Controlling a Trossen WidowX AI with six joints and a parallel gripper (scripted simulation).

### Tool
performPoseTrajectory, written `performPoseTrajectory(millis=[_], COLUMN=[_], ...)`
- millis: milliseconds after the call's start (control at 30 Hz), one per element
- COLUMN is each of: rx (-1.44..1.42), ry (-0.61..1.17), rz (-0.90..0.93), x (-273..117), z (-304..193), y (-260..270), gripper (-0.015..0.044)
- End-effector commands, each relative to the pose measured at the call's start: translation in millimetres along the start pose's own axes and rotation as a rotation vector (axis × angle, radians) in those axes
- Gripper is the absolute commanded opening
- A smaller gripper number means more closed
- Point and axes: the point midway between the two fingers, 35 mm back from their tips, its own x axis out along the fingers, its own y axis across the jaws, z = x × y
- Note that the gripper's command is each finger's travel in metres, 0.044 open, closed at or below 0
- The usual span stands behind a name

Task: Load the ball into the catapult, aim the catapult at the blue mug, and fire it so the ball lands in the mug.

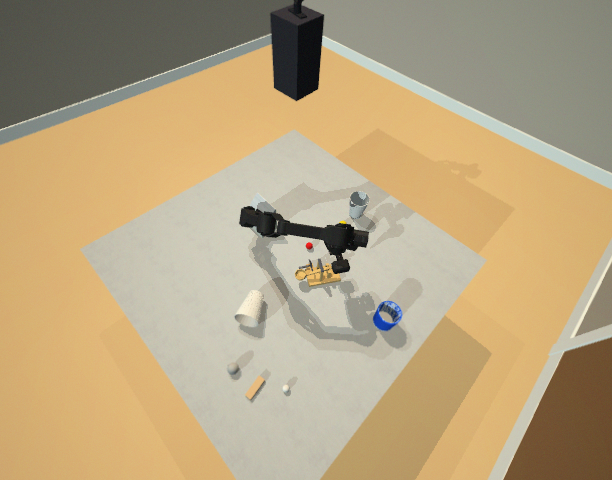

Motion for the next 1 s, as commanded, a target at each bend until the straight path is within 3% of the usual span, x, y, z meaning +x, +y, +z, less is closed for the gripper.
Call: performPoseTrajectory(millis=[0, 133, 300, 967], rx=[-0.001, 0.002, 0.002, 0.002], ry=[0.009, 0.012, 0.013, 0.013], rz=[0.005, -0.001, -0.002, -0.002], x=[3.0, -1.9, 41.2, 66.5], z=[-1.6, -3.7, -4.4, -4.1], y=[-0.1, 1.8, 1.5, 0.7], gripper=[0.044, 0.044, 0.044, 0.044])
